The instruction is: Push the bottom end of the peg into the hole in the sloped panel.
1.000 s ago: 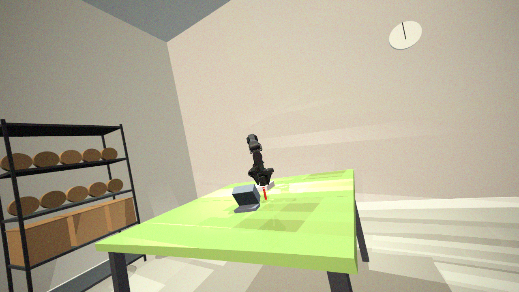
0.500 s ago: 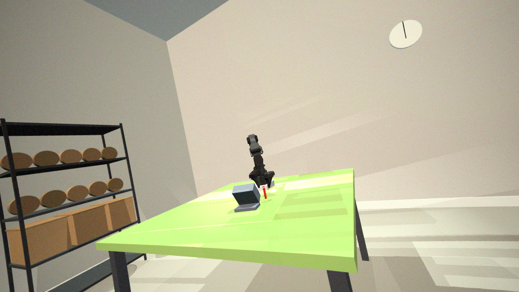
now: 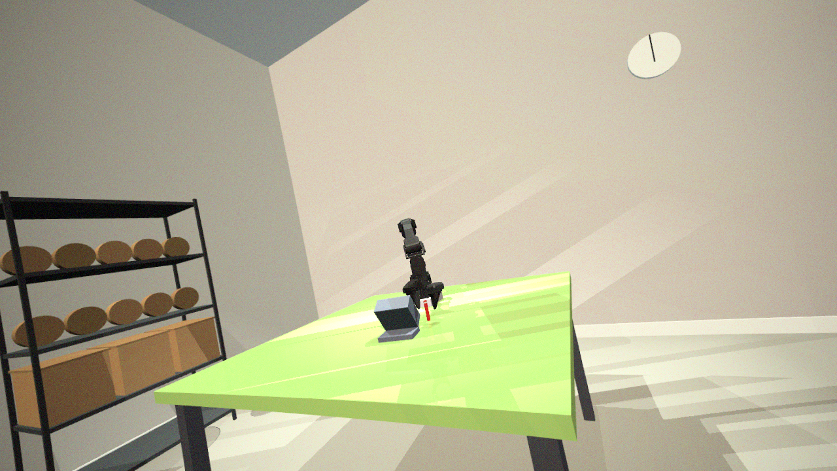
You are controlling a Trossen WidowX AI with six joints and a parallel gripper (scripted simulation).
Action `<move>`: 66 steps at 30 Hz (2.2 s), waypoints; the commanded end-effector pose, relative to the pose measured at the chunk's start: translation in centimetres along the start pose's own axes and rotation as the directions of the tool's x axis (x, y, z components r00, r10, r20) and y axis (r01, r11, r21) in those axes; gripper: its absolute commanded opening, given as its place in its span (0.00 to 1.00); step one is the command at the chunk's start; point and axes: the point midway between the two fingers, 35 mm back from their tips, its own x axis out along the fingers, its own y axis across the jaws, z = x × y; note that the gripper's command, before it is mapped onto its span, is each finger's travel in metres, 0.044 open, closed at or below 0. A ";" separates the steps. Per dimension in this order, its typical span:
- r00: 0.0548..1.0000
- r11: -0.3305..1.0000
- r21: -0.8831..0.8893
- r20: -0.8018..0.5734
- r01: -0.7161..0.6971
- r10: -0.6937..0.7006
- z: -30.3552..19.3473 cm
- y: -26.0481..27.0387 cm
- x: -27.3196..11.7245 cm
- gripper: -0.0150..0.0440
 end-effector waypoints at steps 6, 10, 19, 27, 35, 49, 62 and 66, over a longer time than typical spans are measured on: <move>1.000 1.000 0.001 -0.002 0.002 -0.002 -0.1 -0.1 0.5 0.91; 1.000 1.000 0.001 -0.002 0.002 -0.002 -0.1 -0.1 0.5 0.73; 1.000 1.000 0.001 -0.002 0.002 -0.002 -0.1 -0.1 0.5 0.33; 1.000 1.000 0.001 -0.002 0.002 -0.002 -0.1 -0.1 0.5 0.25; 1.000 1.000 -0.001 -0.001 0.003 -0.003 0.1 0.1 -1.6 0.25; 1.000 1.000 -0.004 -0.001 0.006 -0.006 -0.1 0.0 -7.2 0.25; 0.999 0.999 -0.033 0.037 -0.021 0.022 0.0 -0.2 -7.5 0.25; 0.998 0.998 -0.047 0.054 -0.033 0.035 0.1 -0.4 -7.6 0.25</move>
